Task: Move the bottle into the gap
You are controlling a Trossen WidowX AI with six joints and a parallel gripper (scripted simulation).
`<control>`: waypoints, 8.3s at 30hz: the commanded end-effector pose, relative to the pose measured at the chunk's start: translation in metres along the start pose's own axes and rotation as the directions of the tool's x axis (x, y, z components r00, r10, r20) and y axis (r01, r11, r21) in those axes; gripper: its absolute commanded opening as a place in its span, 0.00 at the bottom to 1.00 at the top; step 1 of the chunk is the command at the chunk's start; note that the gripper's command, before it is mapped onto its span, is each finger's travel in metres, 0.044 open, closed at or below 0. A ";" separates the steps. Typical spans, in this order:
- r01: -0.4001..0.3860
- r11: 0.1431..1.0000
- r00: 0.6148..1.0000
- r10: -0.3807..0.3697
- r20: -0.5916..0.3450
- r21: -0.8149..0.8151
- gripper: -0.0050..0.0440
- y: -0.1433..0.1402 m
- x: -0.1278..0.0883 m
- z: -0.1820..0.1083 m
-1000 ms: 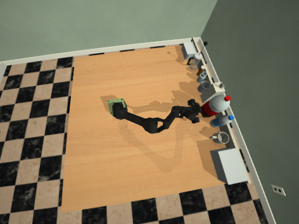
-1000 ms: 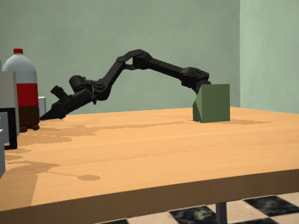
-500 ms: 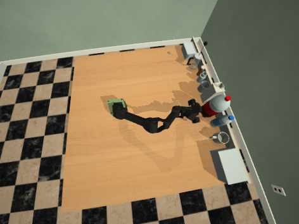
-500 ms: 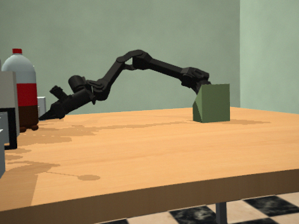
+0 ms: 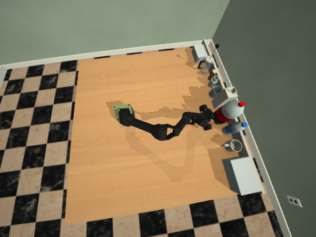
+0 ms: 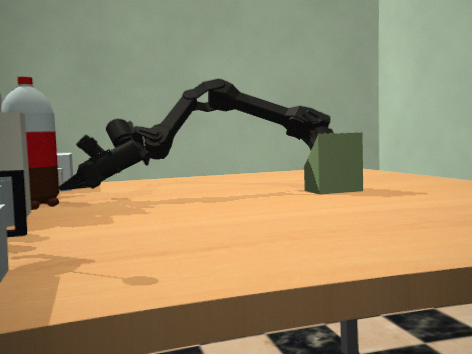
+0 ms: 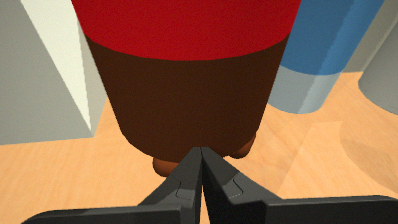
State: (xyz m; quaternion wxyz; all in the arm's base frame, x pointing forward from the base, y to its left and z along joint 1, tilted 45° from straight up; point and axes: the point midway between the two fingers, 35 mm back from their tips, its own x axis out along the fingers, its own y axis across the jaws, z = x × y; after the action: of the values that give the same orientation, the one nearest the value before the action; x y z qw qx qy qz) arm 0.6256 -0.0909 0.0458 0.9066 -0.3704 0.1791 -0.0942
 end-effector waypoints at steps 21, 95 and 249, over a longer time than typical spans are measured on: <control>0.019 1.000 0.999 -0.019 0.026 0.008 0.00 -0.013 -0.006 0.012; 0.013 1.000 1.000 -0.013 0.018 0.010 0.00 -0.013 -0.106 0.049; 0.013 1.000 1.000 -0.013 0.019 0.011 0.00 -0.013 -0.106 0.049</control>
State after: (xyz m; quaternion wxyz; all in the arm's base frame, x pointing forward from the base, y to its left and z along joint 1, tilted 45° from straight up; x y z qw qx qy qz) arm 0.5463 -0.0359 0.1053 0.9074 -0.3705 0.1755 -0.0930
